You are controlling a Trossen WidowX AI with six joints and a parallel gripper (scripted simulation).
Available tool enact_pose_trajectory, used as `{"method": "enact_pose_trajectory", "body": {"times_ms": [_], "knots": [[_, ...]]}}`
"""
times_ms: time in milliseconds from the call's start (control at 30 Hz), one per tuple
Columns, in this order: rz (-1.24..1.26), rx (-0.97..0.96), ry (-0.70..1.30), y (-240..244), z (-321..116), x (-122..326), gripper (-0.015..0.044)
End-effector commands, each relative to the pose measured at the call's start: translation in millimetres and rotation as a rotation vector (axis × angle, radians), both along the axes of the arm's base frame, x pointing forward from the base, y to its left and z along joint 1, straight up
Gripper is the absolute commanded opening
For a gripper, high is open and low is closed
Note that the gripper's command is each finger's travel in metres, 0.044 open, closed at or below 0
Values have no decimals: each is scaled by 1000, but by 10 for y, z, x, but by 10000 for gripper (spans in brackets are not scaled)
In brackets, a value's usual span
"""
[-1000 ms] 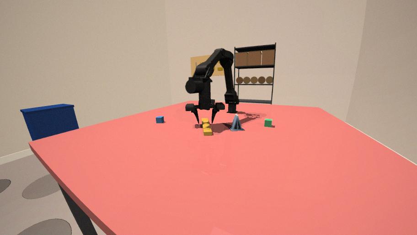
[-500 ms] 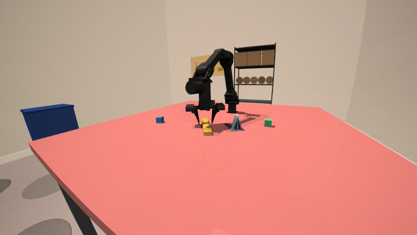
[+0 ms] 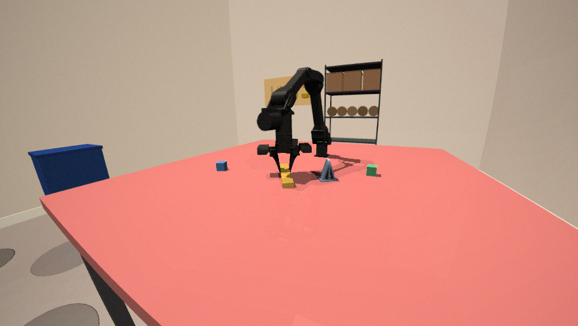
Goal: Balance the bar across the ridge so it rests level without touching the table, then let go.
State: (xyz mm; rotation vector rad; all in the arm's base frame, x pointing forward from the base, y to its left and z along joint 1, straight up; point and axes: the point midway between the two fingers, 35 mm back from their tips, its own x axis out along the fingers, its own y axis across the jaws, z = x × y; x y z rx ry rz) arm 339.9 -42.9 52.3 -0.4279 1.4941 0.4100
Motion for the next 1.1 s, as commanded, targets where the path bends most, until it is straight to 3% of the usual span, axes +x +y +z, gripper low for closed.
{"method": "enact_pose_trajectory", "body": {"times_ms": [0, 1067], "knots": [[0, 0, 1, -1, 56, 8, 0], [3, -2, 1, -6, 876, 15, 0]]}}
